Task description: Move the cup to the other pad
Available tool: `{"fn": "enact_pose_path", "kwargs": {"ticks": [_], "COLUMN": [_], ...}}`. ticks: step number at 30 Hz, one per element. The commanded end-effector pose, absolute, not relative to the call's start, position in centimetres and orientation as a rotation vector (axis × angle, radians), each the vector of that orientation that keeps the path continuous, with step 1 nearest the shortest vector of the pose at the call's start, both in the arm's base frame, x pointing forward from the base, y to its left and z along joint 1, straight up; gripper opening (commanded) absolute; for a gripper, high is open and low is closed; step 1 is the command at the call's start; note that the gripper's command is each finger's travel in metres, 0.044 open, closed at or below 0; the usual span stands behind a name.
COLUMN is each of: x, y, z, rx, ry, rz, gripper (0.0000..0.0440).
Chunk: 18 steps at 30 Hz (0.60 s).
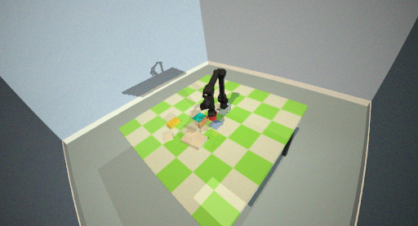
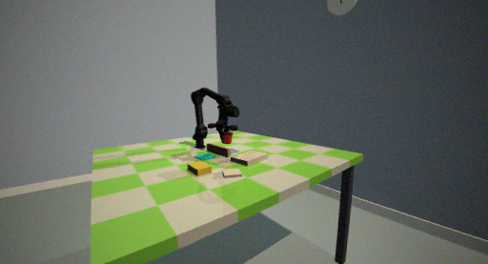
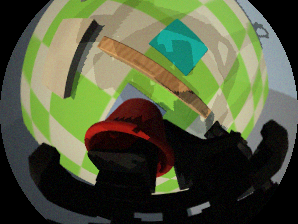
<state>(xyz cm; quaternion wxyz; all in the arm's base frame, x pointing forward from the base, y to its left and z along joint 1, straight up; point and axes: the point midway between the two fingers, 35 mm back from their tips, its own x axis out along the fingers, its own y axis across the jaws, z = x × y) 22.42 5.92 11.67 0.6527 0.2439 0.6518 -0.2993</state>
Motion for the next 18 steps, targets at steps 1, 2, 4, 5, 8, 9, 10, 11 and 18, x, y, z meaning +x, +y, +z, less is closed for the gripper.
{"fn": "enact_pose_path", "kwargs": {"ticks": [1, 2, 4, 5, 8, 9, 10, 11, 18], "x": [22.9, 23.0, 23.2, 23.4, 23.8, 24.0, 24.1, 24.3, 25.4], "y": [5.7, 5.5, 5.3, 5.1, 4.6, 4.4, 4.2, 4.0, 2.2], "z": [12.8, 13.1, 13.6, 13.9, 14.5, 14.7, 14.9, 15.0, 15.8], "rx": [0.597, 0.607, 0.629, 0.639, 0.669, 0.679, 0.688, 0.697, 0.752], "ry": [1.451, 1.443, 1.426, 1.417, 1.390, 1.380, 1.370, 1.360, 1.290], "rz": [-0.686, -0.689, -0.694, -0.697, -0.705, -0.707, -0.710, -0.713, -0.733], "gripper": [0.0000, 0.0000, 0.0000, 0.0000, 0.0000, 0.0000, 0.0000, 0.0000, 0.0000]}}
